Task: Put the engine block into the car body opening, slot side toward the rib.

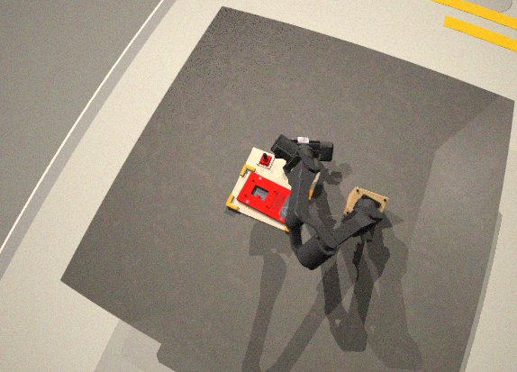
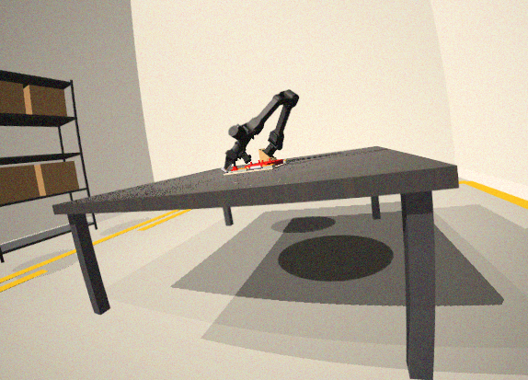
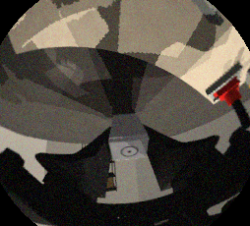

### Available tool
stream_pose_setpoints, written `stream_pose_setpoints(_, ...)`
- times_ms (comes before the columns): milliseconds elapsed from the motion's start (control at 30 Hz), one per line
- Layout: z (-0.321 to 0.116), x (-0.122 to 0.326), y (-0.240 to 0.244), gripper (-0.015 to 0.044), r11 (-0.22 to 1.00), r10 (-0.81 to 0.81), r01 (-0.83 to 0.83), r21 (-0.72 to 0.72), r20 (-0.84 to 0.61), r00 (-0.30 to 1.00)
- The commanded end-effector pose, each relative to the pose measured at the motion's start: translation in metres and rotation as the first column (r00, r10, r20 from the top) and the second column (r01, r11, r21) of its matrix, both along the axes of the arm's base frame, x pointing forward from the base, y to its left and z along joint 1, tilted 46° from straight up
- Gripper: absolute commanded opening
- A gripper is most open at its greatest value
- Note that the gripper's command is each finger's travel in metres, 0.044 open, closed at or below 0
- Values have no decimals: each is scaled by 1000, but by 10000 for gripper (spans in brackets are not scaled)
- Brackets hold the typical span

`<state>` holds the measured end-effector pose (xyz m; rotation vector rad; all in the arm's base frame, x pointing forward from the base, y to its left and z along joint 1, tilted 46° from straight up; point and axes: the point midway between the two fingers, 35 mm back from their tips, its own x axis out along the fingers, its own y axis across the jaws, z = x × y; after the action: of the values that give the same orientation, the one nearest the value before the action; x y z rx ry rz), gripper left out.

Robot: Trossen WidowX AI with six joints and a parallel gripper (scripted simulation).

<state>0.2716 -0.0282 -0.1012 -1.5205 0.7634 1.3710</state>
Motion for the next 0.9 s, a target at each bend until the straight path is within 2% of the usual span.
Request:
stream_pose_setpoints(0,-7,-5,5,0,1000,-7,7,-3,-8,1000)
stream_pose_setpoints(133,-4,-1,3,0,1000,-7,7,-3,-8,1000)
stream_pose_setpoints(700,-4,0,2,440,1000,-6,6,-11,3,1000)
stream_pose_setpoints(867,-4,0,2,440,1000,-6,6,-11,3,1000)
